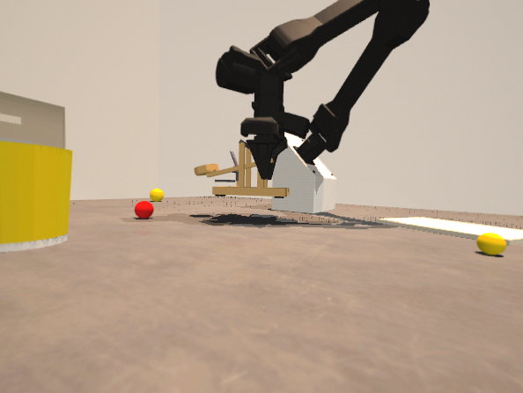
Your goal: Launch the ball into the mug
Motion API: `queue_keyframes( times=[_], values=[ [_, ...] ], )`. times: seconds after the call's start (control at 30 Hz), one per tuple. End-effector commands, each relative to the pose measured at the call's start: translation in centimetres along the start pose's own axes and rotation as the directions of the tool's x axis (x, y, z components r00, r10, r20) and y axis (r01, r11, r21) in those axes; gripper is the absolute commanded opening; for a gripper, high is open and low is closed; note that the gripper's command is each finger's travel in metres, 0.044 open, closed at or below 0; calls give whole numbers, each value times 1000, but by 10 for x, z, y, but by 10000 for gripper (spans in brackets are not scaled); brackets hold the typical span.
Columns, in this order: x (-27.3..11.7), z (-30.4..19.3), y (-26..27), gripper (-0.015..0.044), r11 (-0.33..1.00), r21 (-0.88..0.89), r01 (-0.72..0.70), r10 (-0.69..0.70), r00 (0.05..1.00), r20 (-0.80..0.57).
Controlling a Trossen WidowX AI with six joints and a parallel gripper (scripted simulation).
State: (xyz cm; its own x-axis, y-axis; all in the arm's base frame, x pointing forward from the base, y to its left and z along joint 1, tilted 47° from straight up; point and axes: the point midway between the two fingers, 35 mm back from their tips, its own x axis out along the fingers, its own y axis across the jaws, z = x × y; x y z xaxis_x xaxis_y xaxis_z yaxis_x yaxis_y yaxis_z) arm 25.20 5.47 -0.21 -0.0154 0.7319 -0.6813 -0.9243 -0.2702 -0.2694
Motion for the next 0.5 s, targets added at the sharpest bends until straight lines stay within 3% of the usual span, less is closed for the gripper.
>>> queue_keyframes(
  times=[0.0, 0.3, 0.47],
  values=[
    [-3, -14, -6, 0, 993, 120, 8, -7, 1000, -11],
    [-1, -44, -20, 0, 911, 411, 11, -7, 1000, -10],
    [-1, -47, -24, 0, 902, 432, 11, -8, 1000, -10]
  ],
)
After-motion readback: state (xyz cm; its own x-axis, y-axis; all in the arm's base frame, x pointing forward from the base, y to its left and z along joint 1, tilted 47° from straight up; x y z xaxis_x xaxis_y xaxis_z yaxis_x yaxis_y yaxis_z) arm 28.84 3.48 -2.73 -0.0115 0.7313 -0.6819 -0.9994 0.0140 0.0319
